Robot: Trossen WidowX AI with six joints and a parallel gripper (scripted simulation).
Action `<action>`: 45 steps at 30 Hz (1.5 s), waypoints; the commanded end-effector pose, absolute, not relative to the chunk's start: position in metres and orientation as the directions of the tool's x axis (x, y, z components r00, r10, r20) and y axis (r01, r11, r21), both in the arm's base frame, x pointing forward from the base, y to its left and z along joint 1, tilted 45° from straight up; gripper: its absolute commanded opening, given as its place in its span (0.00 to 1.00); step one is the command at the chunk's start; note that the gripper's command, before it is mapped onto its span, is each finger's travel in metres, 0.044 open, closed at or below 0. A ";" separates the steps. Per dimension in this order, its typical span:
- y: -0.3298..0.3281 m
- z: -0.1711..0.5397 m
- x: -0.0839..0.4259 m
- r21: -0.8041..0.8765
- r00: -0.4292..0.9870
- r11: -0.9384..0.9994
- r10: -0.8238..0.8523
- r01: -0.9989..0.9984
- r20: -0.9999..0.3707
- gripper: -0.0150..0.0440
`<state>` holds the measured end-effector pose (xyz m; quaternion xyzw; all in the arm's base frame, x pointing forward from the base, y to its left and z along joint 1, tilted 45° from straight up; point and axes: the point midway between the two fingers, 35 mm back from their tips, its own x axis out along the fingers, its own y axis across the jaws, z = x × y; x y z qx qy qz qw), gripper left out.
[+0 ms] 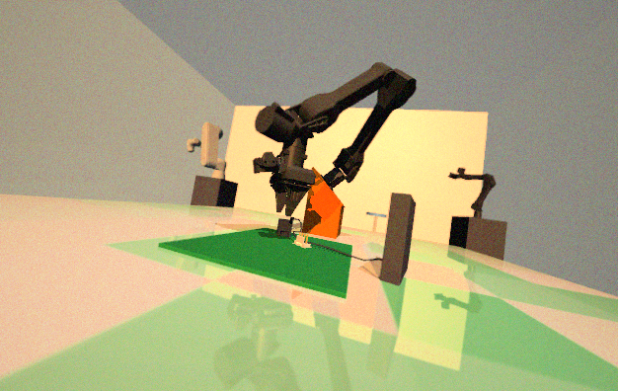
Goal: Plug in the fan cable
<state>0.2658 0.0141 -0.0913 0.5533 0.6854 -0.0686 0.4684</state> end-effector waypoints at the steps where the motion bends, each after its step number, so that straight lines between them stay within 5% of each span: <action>1: 0.020 -0.096 0.264 0.420 0.047 0.374 0.699 0.827 -0.713 1.00; 25: 0.044 -0.119 0.265 0.421 0.046 0.372 0.702 0.827 -0.711 1.00; 41: 0.042 -0.118 0.266 0.423 0.048 0.378 0.698 0.823 -0.715 0.29; 45: 0.040 -0.116 0.266 0.423 0.048 0.378 0.697 0.824 -0.715 0.25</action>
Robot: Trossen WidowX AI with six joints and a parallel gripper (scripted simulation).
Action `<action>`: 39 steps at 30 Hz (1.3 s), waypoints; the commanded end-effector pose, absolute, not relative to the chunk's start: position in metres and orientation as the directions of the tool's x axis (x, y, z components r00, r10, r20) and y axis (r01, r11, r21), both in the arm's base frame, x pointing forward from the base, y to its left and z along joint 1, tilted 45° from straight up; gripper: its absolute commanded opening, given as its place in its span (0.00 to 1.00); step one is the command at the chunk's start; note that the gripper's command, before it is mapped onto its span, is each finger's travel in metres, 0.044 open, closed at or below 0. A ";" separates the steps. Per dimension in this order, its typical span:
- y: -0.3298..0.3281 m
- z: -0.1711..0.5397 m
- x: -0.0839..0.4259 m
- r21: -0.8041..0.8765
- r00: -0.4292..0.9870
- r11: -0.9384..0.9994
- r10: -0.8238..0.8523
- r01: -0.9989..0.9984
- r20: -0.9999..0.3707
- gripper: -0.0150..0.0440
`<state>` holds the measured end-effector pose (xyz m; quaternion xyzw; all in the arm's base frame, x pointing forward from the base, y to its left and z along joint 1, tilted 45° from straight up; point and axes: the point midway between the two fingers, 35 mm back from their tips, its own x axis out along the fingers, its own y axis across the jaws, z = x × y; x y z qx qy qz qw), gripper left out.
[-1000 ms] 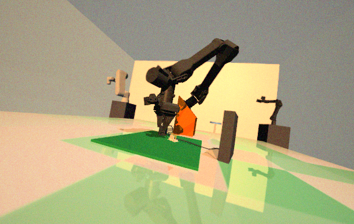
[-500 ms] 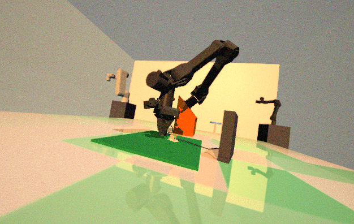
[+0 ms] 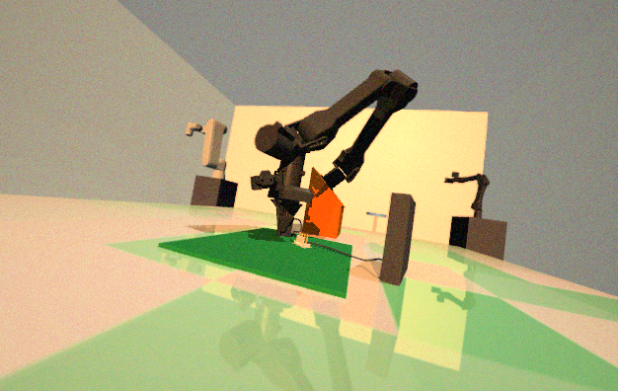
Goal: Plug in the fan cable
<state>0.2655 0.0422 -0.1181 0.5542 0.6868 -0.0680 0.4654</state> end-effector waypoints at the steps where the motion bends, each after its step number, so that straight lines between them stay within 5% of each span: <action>1: 0.034 -0.111 0.266 0.422 0.048 0.377 0.697 0.824 -0.715 0.25; 11: 0.008 -0.082 0.267 0.392 0.047 0.343 0.699 0.854 -0.713 0.25; 25: 0.025 -0.064 0.290 0.083 0.048 0.017 0.697 0.996 -0.715 0.25; 39: 0.046 -0.042 0.311 -0.245 0.048 -0.312 0.700 0.918 -0.712 0.25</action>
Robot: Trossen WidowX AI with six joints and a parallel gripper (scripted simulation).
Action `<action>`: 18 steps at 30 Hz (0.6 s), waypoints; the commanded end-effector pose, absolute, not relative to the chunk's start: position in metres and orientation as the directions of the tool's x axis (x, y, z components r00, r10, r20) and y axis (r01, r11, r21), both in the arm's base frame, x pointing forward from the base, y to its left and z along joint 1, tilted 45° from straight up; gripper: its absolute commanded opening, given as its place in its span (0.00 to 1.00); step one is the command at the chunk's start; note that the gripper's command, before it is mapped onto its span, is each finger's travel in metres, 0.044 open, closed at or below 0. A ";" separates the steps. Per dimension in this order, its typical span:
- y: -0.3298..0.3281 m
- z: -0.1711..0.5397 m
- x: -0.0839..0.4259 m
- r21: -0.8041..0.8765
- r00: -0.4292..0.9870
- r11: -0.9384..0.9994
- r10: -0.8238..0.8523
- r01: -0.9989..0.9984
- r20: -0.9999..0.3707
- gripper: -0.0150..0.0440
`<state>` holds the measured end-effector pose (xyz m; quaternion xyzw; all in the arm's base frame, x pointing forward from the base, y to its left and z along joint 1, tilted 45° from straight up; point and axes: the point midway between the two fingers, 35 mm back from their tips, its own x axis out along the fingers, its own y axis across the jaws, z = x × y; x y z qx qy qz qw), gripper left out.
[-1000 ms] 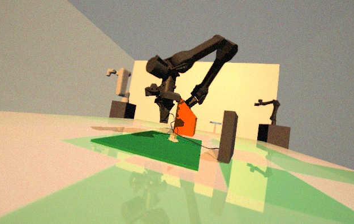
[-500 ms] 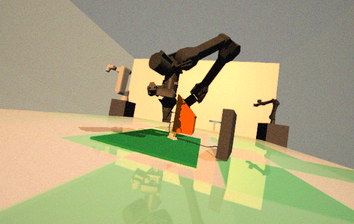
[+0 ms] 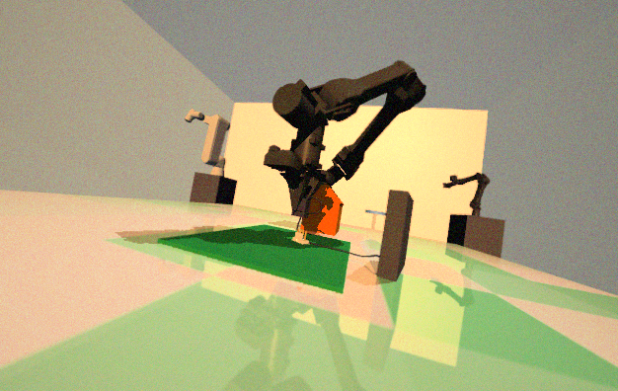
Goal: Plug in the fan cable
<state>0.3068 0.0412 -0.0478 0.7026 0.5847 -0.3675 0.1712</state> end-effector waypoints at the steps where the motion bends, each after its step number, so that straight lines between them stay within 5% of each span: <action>1: 0.048 -0.041 0.313 -0.267 0.048 -0.334 0.701 0.904 -0.712 0.25; 18: 0.052 -0.035 0.316 -0.367 0.048 -0.427 0.702 0.827 -0.710 0.25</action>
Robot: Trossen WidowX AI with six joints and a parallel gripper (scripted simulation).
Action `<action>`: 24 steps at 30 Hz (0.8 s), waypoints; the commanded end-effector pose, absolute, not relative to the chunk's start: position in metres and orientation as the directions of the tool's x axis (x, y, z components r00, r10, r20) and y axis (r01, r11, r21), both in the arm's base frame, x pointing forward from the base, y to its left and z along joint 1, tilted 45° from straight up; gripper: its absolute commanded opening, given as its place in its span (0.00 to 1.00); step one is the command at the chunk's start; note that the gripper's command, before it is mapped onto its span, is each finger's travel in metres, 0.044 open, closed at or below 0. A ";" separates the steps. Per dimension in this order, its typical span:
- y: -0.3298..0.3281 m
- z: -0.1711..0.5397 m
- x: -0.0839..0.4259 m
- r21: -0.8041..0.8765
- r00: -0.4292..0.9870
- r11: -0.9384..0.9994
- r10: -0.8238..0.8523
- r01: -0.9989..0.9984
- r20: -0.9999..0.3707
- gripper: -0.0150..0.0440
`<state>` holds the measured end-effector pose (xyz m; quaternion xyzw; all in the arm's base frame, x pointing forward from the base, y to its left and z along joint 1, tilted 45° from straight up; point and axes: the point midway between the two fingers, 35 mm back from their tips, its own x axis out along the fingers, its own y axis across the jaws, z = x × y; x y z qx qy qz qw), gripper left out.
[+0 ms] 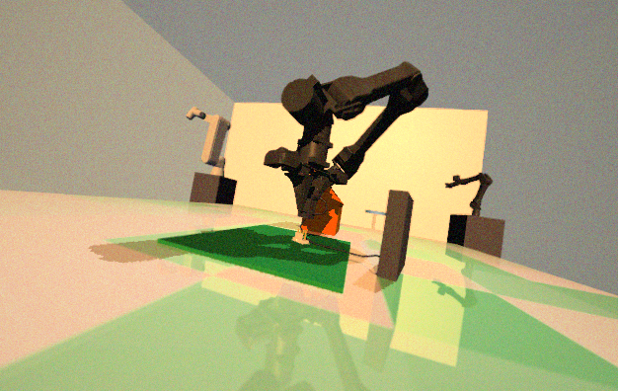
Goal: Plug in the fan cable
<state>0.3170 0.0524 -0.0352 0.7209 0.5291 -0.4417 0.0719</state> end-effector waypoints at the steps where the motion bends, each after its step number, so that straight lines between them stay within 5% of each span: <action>1: 0.052 -0.035 0.316 -0.367 0.048 -0.427 0.702 0.827 -0.710 0.25; 24: 0.066 -0.053 0.315 -0.362 0.048 -0.422 0.703 0.831 -0.710 0.25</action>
